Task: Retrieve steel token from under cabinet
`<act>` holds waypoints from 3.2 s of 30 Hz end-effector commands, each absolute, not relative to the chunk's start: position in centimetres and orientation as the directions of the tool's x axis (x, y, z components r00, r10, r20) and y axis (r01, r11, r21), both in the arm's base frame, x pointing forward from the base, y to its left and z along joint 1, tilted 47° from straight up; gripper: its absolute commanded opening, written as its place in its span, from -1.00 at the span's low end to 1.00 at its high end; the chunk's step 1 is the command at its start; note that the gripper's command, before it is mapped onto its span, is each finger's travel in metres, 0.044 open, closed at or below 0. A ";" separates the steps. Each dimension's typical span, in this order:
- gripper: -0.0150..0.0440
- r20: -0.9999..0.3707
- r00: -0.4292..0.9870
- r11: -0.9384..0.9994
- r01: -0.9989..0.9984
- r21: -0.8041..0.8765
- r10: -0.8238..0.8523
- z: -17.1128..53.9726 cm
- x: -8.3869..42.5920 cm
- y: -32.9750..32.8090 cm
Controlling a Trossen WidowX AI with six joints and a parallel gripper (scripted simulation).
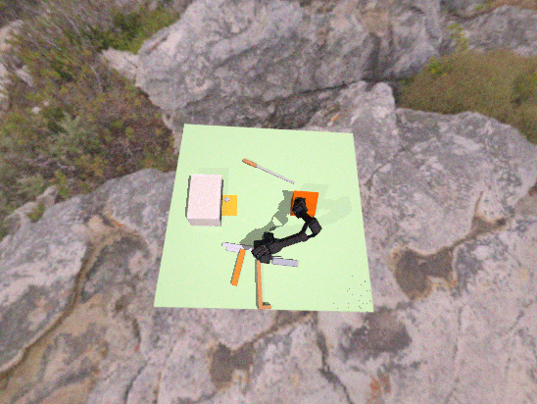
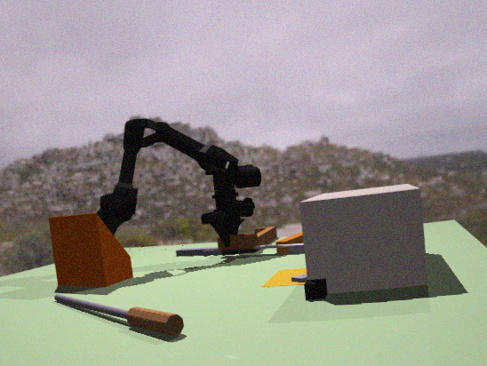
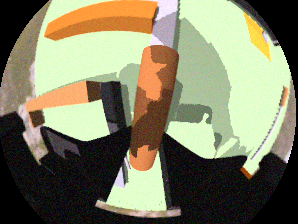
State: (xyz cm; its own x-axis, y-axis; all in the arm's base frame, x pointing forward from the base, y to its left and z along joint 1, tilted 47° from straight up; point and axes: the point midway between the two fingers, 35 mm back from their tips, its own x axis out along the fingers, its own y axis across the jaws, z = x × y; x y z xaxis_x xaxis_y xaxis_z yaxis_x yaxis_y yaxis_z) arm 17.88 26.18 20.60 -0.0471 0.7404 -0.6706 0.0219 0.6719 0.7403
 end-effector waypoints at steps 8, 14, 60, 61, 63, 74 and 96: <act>-0.49 -0.671 -0.035 0.667 -0.083 0.741 0.741 20.8 18.1 26.2; -0.49 -0.671 -0.035 0.662 -0.131 0.738 0.741 20.8 18.1 26.2; -0.49 -0.671 -0.035 0.578 -0.477 0.662 0.741 20.8 18.1 26.2; -0.49 -0.671 -0.035 0.575 -0.484 0.660 0.741 20.8 18.1 26.2; -0.49 -0.671 -0.035 0.569 -0.498 0.654 0.741 20.8 18.1 26.2; -0.49 -0.671 -0.035 0.536 -0.572 0.621 0.741 20.8 18.1 26.2; -0.49 -0.671 -0.035 0.458 -0.705 0.542 0.741 20.8 18.1 26.2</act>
State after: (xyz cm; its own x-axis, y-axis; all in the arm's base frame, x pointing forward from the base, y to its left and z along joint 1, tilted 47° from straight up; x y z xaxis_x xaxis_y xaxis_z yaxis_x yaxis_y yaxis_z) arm 18.04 26.06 20.48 -0.0367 0.7340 -0.6782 -0.6705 0.4851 0.5613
